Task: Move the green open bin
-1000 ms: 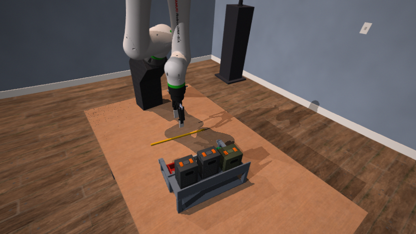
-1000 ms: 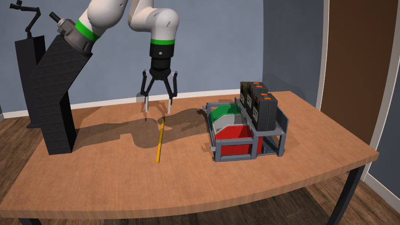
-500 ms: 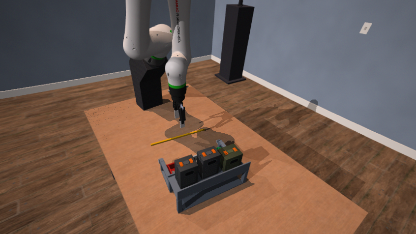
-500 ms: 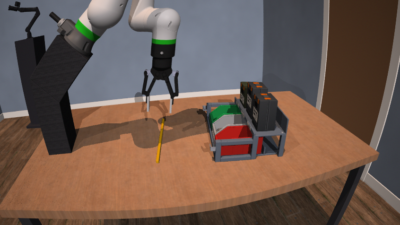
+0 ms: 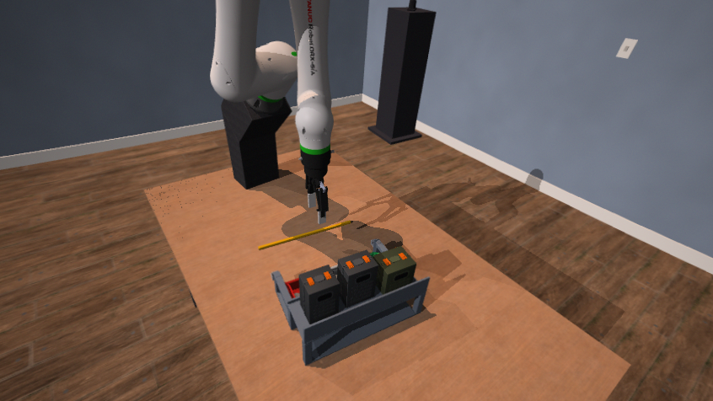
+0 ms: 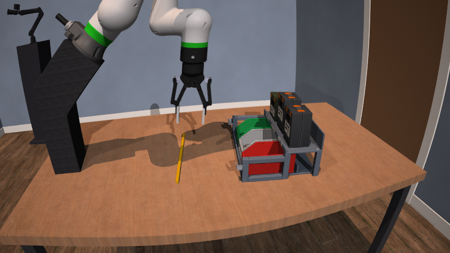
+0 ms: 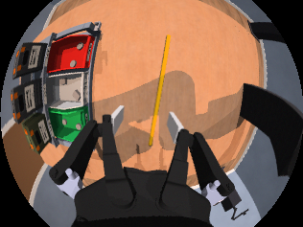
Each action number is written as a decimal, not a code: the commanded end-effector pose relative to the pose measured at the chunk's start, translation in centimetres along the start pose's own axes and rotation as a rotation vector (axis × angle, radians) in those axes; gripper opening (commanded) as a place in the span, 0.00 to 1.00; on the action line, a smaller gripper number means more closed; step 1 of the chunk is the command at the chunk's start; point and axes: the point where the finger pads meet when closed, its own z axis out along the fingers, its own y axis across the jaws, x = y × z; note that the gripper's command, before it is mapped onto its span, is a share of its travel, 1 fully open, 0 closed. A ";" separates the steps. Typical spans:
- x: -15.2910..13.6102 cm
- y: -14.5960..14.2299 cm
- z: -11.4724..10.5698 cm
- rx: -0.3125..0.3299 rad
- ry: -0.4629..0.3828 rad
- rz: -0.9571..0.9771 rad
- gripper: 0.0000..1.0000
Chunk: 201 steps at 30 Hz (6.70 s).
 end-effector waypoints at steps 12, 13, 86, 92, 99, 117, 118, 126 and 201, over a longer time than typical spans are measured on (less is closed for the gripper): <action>-2.2 -4.5 -0.2 0.077 0.045 0.002 0.57; -2.2 -4.5 -0.2 0.077 0.045 0.002 0.57; -9.0 -18.4 0.2 0.078 0.045 0.002 0.57; -8.9 -18.5 2.0 0.077 0.044 0.002 0.57; -8.9 -18.5 2.0 0.077 0.044 0.002 0.57; -8.6 -18.8 6.5 0.077 0.044 0.002 0.57; -8.6 -18.8 6.5 0.077 0.044 0.002 0.57; -8.6 -18.8 6.5 0.077 0.044 0.002 0.57; -8.6 -18.8 6.6 0.077 0.044 0.002 0.57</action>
